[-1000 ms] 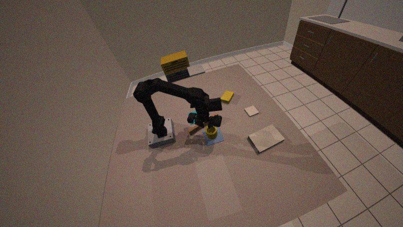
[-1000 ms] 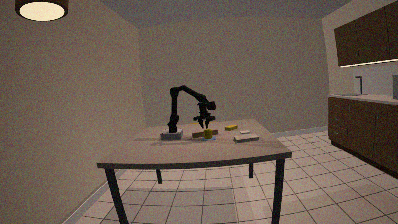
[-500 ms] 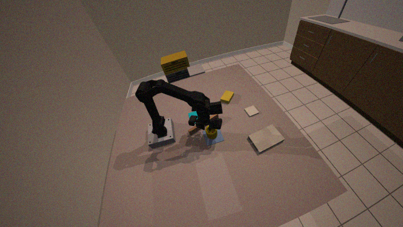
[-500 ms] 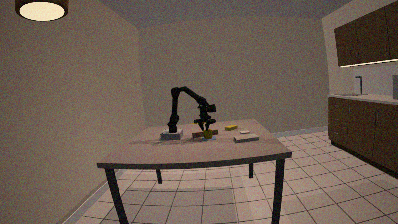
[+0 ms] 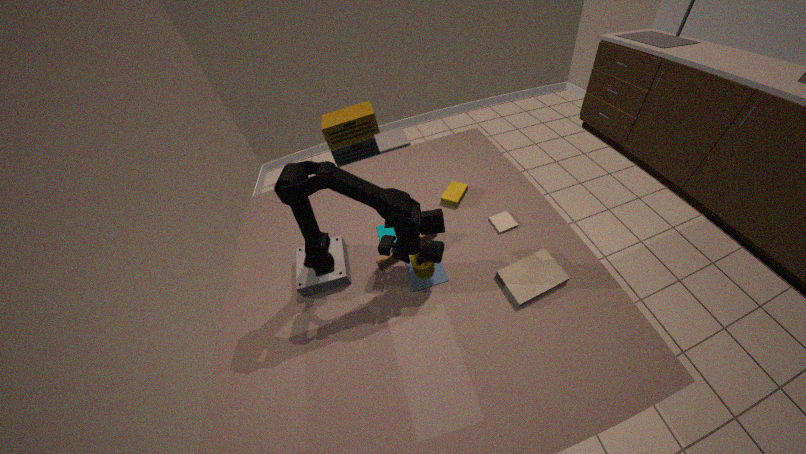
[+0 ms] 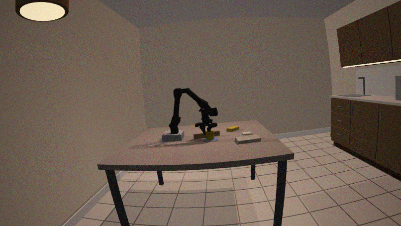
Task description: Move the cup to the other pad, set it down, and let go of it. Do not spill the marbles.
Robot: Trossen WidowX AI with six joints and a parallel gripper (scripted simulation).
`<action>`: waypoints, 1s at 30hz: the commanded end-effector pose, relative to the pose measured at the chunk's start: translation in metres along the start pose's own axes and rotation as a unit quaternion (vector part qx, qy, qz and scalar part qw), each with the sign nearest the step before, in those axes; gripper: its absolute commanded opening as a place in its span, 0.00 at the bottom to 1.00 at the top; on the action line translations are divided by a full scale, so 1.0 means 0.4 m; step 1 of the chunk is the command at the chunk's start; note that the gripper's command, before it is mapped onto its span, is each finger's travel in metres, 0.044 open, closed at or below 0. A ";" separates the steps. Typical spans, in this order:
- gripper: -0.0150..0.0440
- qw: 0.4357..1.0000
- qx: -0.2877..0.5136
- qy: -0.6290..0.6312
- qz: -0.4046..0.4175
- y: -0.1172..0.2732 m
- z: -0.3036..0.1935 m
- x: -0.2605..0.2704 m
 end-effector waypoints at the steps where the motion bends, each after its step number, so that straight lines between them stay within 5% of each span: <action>1: 0.54 1.000 0.003 0.002 0.001 -0.008 -0.003 0.003; 30: 0.25 1.000 0.000 0.000 0.001 0.002 0.000 0.000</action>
Point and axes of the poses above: the point midway between the two fingers, 35 mm back from their tips, its own y axis back along the fingers, its own x axis across the jaws, z = x × y, the point moved 5 cm from there along y, back along the fingers, and after that the axes turned 11 degrees about -y, right-handed, at the moved point
